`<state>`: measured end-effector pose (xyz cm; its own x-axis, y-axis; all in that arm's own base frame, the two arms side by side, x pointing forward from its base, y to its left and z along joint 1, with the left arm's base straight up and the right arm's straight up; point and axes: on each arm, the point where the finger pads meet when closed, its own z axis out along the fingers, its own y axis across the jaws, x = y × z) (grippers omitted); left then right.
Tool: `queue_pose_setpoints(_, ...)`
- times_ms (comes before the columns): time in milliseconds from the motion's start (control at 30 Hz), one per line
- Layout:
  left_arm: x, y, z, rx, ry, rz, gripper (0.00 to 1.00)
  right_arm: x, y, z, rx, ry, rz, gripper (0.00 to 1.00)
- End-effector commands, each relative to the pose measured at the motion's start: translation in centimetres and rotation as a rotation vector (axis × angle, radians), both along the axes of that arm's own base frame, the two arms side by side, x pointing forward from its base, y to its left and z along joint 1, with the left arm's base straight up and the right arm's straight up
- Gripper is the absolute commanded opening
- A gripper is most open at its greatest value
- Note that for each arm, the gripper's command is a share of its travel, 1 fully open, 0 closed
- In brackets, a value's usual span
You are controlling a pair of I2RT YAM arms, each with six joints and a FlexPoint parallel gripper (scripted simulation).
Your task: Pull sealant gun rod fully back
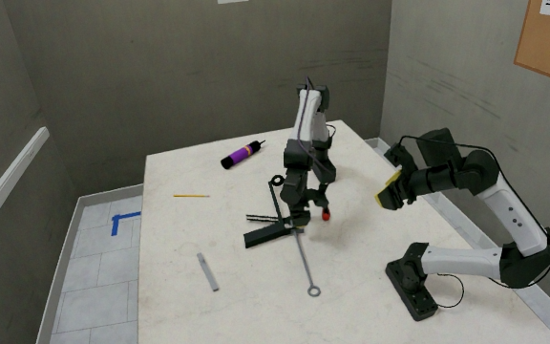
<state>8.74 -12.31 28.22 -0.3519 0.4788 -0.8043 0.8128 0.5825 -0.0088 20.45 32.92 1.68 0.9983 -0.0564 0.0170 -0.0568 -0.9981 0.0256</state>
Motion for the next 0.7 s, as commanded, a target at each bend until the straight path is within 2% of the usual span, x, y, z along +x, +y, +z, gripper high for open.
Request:
queue_pose_setpoints(0, 0.1, -0.2, 0.5, -0.005, -0.014, -0.007, 0.66, -0.3, 0.9, 1.6, 0.020, 0.005, -0.010, 0.89)
queue_pose_setpoints(33, 0.1, -0.2, 0.5, -0.005, -0.014, -0.007, 0.66, -0.4, 1.0, 1.6, 0.025, 0.012, -0.028, 1.00)
queue_pose_setpoints(233, 0.1, -0.2, 0.5, -0.005, -0.014, -0.007, 0.66, -0.3, -0.4, 3.4, 0.128, 0.106, -0.375, 1.00)
queue_pose_setpoints(300, 0.1, -0.2, 0.5, -0.005, -0.014, -0.007, 0.66, -0.3, -0.4, 3.4, 0.128, 0.106, -0.375, 1.00)
queue_pose_setpoints(400, 0.1, -0.2, 0.5, -0.005, -0.014, -0.007, 0.66, 0.3, -1.5, 4.6, 0.189, 0.162, -0.593, 1.00)
queue_pose_setpoints(667, 0.1, -0.2, 0.5, -0.005, -0.014, -0.007, 0.66, 1.2, -4.5, 7.2, 0.297, 0.276, -1.027, 1.00)
